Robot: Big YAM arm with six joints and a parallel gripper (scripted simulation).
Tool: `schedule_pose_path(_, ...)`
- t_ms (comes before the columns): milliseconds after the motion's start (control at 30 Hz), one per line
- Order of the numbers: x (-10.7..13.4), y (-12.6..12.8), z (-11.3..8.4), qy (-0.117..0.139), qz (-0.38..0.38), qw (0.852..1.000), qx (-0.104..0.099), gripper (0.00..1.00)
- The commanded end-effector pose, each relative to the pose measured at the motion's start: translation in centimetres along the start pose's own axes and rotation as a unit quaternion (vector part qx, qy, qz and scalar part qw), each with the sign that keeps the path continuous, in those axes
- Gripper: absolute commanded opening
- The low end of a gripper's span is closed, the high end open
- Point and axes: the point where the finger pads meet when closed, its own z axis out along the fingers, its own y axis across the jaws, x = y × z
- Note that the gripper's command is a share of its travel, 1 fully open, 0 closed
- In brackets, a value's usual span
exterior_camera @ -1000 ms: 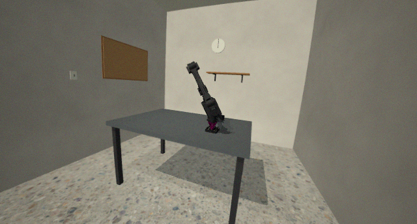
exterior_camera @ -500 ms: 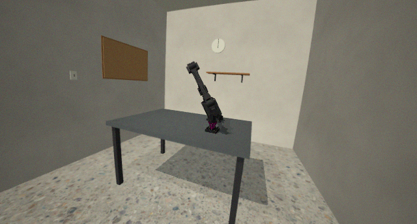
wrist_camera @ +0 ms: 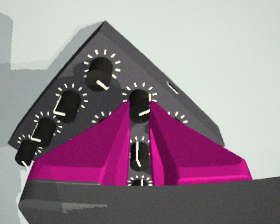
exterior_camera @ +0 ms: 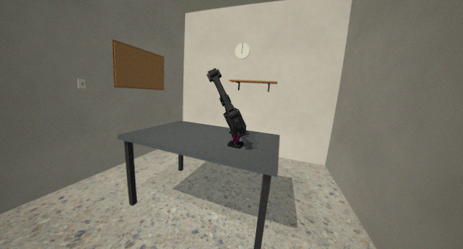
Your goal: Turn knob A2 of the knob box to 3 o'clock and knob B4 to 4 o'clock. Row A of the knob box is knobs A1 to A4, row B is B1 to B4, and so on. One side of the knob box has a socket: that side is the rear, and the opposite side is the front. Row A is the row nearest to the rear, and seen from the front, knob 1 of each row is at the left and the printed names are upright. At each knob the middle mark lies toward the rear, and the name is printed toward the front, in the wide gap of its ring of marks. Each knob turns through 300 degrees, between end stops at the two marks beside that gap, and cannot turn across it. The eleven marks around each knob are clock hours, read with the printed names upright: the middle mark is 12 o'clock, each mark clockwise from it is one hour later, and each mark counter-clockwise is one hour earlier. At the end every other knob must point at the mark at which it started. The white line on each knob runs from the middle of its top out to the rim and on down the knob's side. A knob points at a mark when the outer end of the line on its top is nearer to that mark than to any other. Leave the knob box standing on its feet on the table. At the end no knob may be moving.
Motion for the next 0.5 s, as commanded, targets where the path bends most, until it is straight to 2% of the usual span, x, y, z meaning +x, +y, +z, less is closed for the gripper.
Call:
schedule_pose_path(0,-2.45,-1.1,-0.92,-0.025,0.057,0.998,0.008,0.08)
schedule_pose_path(467,-2.45,-1.11,-0.92,-0.026,0.202,0.979,0.005,0.08)
